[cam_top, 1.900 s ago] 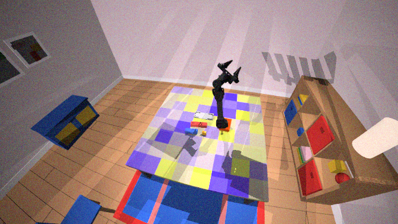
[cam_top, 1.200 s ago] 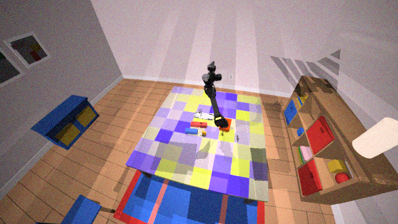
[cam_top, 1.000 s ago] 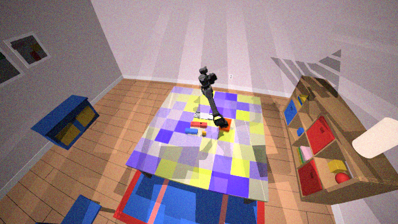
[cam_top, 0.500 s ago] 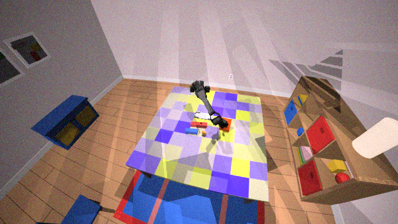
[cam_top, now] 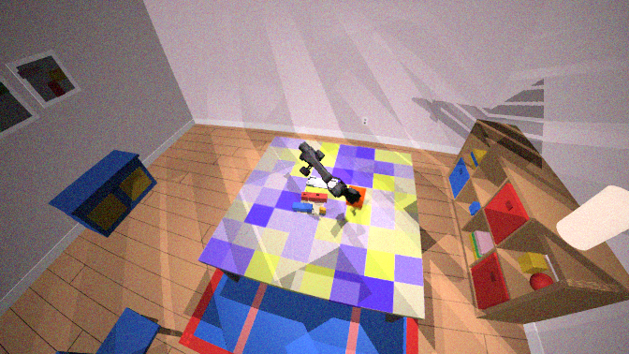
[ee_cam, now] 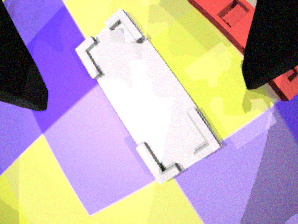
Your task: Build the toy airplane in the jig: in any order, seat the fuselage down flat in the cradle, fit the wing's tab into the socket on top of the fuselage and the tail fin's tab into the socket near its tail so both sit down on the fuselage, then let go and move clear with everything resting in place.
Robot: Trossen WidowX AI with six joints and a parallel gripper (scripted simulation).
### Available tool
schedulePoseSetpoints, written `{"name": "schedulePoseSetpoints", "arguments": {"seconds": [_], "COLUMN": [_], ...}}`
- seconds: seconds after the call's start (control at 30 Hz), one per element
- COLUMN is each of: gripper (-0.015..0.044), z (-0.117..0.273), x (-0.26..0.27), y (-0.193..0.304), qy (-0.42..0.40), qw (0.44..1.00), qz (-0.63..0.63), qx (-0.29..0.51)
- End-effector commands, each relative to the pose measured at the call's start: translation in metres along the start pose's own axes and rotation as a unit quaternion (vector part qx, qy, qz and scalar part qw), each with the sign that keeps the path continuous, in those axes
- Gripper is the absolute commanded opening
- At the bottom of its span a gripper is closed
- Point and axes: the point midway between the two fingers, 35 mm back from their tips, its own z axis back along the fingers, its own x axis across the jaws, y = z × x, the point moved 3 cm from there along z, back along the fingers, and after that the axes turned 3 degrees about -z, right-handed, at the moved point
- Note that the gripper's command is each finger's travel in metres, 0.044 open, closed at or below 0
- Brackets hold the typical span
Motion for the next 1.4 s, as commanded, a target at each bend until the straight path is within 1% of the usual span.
{"name": "schedulePoseSetpoints", "arguments": {"seconds": [0.0,0.1,0.17,0.53,0.6,0.73,1.37], "gripper": [0.044,0.044,0.044,0.044,0.044,0.044,0.044], "z": [-0.03,-0.037,-0.038,-0.038,-0.046,-0.082,-0.107], "x": [0.043,0.062,0.067,0.067,0.07,0.083,0.091], "y": [0.048,0.069,0.075,0.075,0.077,0.094,0.104], "qy": [-0.121,-0.184,-0.202,-0.202,-0.202,-0.203,-0.203], "qw": [0.971,0.942,0.932,0.932,0.932,0.932,0.932], "qz": [0.173,0.242,0.259,0.259,0.26,0.26,0.26], "qx": [0.113,0.145,0.152,0.152,0.152,0.152,0.151]}}
